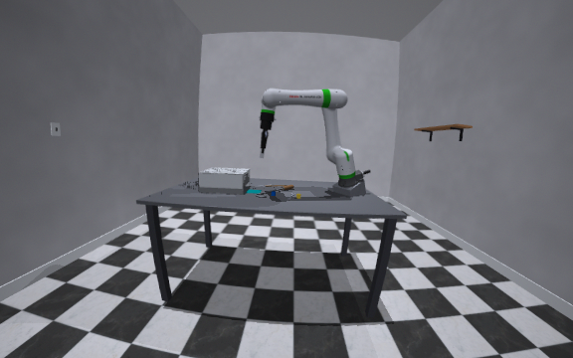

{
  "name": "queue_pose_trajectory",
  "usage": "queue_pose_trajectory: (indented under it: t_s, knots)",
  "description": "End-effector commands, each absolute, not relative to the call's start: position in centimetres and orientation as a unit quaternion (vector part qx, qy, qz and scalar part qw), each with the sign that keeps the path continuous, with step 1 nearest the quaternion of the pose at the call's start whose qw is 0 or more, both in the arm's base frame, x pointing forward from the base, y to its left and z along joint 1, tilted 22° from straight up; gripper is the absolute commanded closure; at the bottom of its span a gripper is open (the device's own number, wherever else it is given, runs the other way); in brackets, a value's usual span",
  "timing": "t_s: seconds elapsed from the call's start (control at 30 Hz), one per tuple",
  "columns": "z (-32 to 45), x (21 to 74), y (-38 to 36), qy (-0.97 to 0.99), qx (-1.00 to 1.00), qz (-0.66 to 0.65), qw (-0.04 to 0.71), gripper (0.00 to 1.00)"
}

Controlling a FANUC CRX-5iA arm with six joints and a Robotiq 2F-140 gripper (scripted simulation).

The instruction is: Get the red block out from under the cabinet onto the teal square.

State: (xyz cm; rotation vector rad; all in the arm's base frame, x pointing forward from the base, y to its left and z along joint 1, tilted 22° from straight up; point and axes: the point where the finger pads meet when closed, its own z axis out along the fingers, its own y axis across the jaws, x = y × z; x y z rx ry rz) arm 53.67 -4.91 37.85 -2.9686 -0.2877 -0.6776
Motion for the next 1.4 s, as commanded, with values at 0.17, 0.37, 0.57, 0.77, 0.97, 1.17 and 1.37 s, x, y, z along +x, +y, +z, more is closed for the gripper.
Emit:
queue_pose_trajectory:
  t_s: [0.17, 0.37, 0.57, 0.77, 0.97, 1.17, 1.37]
  knots:
    - [29.8, 44.3, -10.1, -0.01, -0.98, -0.185, 0.074, 1.0]
    - [25.0, 38.6, -11.7, 0.033, -0.981, -0.166, 0.092, 1.0]
    - [23.4, 36.6, -11.9, 0.052, -0.981, -0.159, 0.1, 1.0]
    - [23.4, 36.6, -11.9, 0.052, -0.981, -0.159, 0.1, 1.0]
    - [23.4, 36.6, -11.9, 0.052, -0.981, -0.159, 0.1, 1.0]
    - [23.4, 36.6, -11.9, 0.052, -0.981, -0.159, 0.1, 1.0]
    - [23.4, 36.6, -11.9, 0.052, -0.981, -0.159, 0.1, 1.0]
